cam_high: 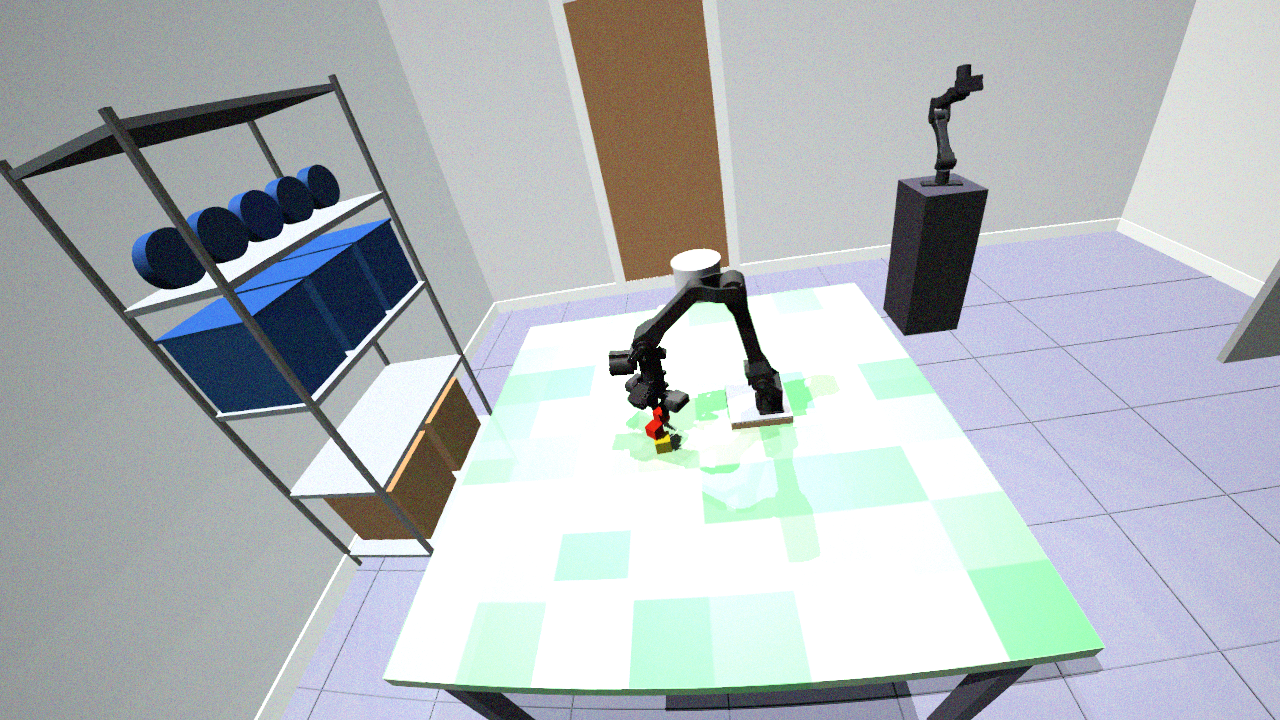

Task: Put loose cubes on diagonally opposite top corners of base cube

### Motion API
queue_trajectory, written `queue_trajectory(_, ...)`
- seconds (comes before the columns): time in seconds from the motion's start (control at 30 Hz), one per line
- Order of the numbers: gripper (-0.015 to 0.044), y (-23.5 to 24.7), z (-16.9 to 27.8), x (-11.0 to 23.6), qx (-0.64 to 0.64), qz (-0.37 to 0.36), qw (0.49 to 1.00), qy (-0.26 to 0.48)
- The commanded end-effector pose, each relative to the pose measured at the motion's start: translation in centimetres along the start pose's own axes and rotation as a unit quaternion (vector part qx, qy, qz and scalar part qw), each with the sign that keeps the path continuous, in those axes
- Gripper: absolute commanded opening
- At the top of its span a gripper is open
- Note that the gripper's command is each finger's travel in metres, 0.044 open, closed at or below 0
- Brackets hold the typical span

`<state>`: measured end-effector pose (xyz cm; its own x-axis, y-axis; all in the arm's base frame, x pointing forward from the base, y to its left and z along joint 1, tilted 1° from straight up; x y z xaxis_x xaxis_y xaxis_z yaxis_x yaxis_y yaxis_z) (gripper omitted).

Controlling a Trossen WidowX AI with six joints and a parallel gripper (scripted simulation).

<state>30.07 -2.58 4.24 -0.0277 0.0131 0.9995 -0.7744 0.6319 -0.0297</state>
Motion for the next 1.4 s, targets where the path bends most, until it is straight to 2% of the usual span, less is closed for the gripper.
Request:
queue_trajectory(0.0, 0.0105, -0.1, 0.0, 0.4, 0.003, 0.001, 1.000, 0.001)
queue_trajectory(1.1, 0.0105, 0.0, 0.0, 10.7, 0.003, 0.002, 1.000, 0.001)
queue_trajectory(1.37, 0.0105, 0.4, -0.4, 10.9, -0.031, 0.001, 1.000, 0.001)
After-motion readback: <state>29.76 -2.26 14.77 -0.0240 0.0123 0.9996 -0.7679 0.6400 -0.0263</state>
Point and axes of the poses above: the point midway between the two fingers, 35 mm back from their tips, its own x axis back along the fingers, its own y axis across the jaws, z = x × y, the point moved 1 cm from there along x, back along the fingers, and after that the axes turned 1 degree about x, right-handed, at the moved point
